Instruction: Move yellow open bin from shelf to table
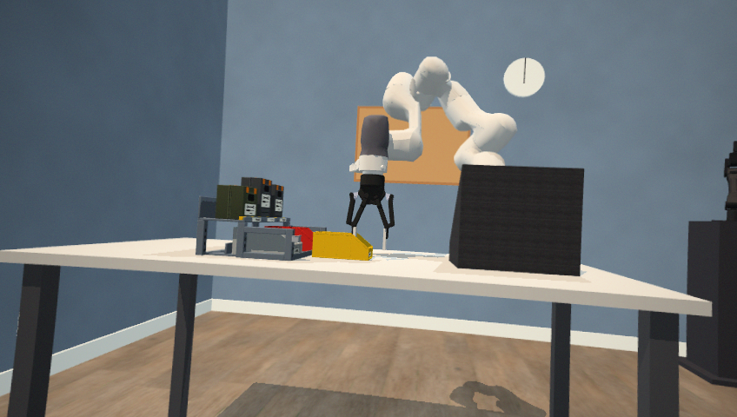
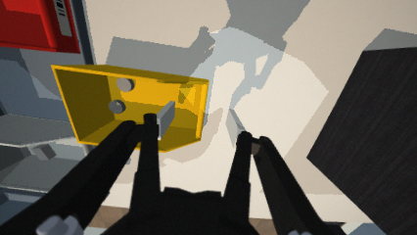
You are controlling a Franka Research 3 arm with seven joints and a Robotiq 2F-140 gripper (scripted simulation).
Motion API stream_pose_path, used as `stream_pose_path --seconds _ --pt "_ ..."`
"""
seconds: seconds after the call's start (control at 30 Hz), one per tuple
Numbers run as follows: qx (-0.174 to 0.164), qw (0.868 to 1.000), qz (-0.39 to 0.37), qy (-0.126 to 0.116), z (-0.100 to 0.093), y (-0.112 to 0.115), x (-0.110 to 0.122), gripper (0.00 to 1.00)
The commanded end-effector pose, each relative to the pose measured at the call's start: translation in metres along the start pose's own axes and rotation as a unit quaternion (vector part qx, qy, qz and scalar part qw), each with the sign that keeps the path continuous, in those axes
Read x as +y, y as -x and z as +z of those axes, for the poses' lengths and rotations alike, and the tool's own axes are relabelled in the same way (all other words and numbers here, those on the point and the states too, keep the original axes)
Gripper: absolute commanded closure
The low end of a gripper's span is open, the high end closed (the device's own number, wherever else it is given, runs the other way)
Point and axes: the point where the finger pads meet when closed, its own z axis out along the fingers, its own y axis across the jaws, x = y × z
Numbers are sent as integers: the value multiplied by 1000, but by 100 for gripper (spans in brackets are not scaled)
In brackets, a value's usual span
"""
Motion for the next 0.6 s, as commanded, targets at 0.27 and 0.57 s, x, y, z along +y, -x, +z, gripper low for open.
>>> stream_pose_path --seconds 0.27,0.57 --pt "-1 1000 3 -2 -40 0 0 43" --pt "-1 1000 3 -2 -40 0 0 43"
